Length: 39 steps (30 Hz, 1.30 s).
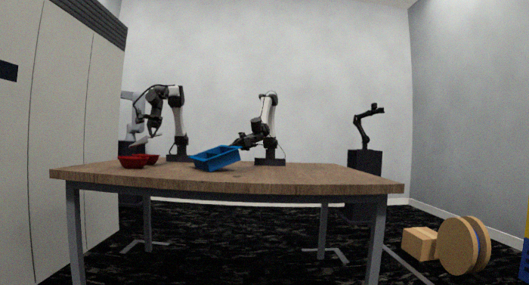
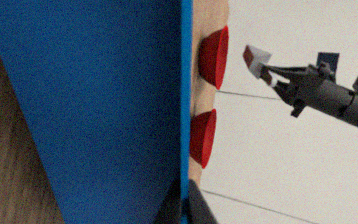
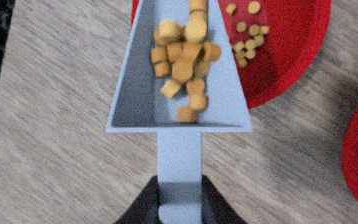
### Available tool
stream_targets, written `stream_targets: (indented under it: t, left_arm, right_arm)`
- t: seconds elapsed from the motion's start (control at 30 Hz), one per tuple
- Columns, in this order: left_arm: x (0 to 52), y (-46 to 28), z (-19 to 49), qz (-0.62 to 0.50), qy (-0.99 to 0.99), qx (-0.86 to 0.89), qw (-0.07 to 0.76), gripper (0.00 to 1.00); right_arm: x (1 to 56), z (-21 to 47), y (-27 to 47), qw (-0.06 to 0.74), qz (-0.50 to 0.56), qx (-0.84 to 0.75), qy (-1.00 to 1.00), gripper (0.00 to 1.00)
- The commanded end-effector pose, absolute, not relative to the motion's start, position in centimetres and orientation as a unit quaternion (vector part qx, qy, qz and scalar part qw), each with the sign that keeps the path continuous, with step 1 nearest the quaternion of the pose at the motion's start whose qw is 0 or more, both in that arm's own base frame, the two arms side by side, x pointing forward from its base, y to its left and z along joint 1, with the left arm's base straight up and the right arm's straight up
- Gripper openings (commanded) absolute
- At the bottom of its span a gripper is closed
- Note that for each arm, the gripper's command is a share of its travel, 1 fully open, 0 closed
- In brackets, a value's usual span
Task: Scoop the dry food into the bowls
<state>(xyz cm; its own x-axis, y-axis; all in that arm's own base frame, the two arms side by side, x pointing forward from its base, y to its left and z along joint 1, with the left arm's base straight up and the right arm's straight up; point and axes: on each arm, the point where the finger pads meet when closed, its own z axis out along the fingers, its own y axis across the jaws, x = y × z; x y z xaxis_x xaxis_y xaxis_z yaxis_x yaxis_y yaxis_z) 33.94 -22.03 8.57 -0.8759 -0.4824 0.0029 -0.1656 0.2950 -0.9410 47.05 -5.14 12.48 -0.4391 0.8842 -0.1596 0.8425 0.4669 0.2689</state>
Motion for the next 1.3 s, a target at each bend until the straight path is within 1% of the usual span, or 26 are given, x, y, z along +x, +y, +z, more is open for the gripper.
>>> stream_targets:
  t: [0.0, 0.67, 0.73, 0.77, 0.8, 0.93, 1.0, 1.13, 1.27]
  left_arm:
    - [35.2, -22.7, 12.7, -0.585, 0.773, -0.157, 0.191, 0.0]
    - [35.2, -22.7, 12.7, -0.585, 0.773, -0.157, 0.191, 0.0]
    - [35.2, -22.7, 12.7, -0.585, 0.773, -0.157, 0.191, 0.0]
    - [35.2, -22.7, 12.7, -0.585, 0.773, -0.157, 0.191, 0.0]
    - [35.2, -22.7, 12.7, -0.585, 0.773, -0.157, 0.191, 0.0]
    - [35.2, -22.7, 12.7, -0.585, 0.773, -0.157, 0.191, 0.0]
    - [35.2, -22.7, 12.7, -0.585, 0.773, -0.157, 0.191, 0.0]
    - [35.2, -22.7, 12.7, -0.585, 0.773, -0.157, 0.191, 0.0]
    - [35.2, -22.7, 12.7, -0.585, 0.773, -0.157, 0.191, 0.0]
  right_arm:
    - [48.3, 14.6, -5.1, 0.159, 0.108, 0.536, 0.822, 0.0]
    - [49.9, 15.9, -5.2, 0.148, 0.172, 0.62, 0.751, 0.0]
    - [49.5, 17.1, -4.6, 0.174, 0.154, 0.58, 0.781, 0.0]
    - [49.3, 16.9, -4.6, 0.175, 0.146, 0.571, 0.789, 0.0]
    - [48.2, 15.1, -4.5, 0.159, 0.125, 0.559, 0.804, 0.0]
    - [47.5, 14.5, -4.3, 0.168, 0.087, 0.503, 0.843, 0.0]
    - [47.5, 14.5, -4.3, 0.168, 0.087, 0.503, 0.843, 0.0]
    - [46.8, 13.6, -4.3, 0.172, 0.053, 0.454, 0.873, 0.0]
    - [46.8, 14.1, -5.0, 0.178, 0.051, 0.456, 0.871, 0.0]
